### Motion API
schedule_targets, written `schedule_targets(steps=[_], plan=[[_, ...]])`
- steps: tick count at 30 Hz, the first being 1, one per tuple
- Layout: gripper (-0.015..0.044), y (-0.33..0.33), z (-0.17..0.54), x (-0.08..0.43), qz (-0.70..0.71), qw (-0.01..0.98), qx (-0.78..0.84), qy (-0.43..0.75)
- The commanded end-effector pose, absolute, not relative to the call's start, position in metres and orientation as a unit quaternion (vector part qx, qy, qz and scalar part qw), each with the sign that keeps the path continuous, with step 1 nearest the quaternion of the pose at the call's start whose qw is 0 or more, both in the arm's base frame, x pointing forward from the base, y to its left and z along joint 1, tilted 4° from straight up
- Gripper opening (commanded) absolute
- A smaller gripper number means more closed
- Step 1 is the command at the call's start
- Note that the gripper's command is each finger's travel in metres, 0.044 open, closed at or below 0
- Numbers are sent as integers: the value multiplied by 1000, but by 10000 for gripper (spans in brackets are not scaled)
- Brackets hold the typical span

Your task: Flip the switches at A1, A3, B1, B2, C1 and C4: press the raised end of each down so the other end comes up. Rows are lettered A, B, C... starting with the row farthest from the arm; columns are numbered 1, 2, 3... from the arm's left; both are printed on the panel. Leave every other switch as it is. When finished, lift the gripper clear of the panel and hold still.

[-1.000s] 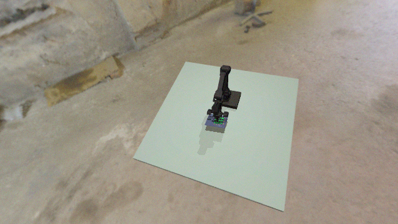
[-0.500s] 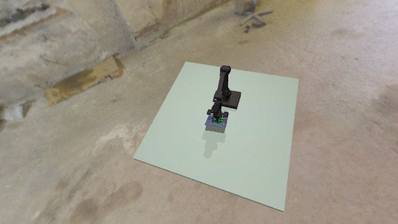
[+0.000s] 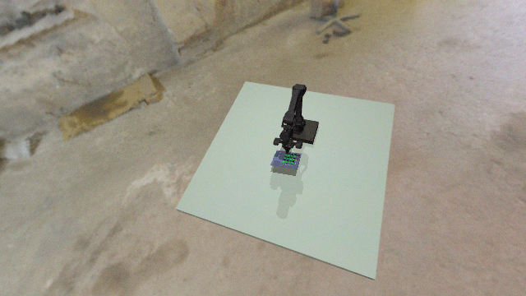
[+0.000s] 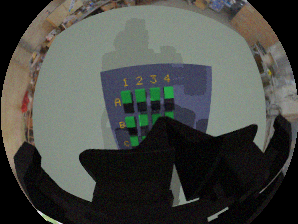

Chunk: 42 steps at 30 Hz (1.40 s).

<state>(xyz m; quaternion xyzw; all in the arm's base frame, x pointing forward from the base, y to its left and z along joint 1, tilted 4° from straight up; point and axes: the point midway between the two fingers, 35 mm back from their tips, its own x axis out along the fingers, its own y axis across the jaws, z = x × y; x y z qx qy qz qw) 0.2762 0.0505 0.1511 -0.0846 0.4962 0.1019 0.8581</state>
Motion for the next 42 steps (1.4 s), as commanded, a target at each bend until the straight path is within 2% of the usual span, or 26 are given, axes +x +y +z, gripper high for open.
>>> schedule_targets(steps=[1, 11, 17, 42], plan=[[0, 50, 159, 270, 104, 855, -86, 501], [0, 84, 146, 241, 105, 855, -85, 502], [0, 87, 116, 258, 104, 848, -86, 512], [0, 90, 95, 270, 104, 848, -86, 512]])
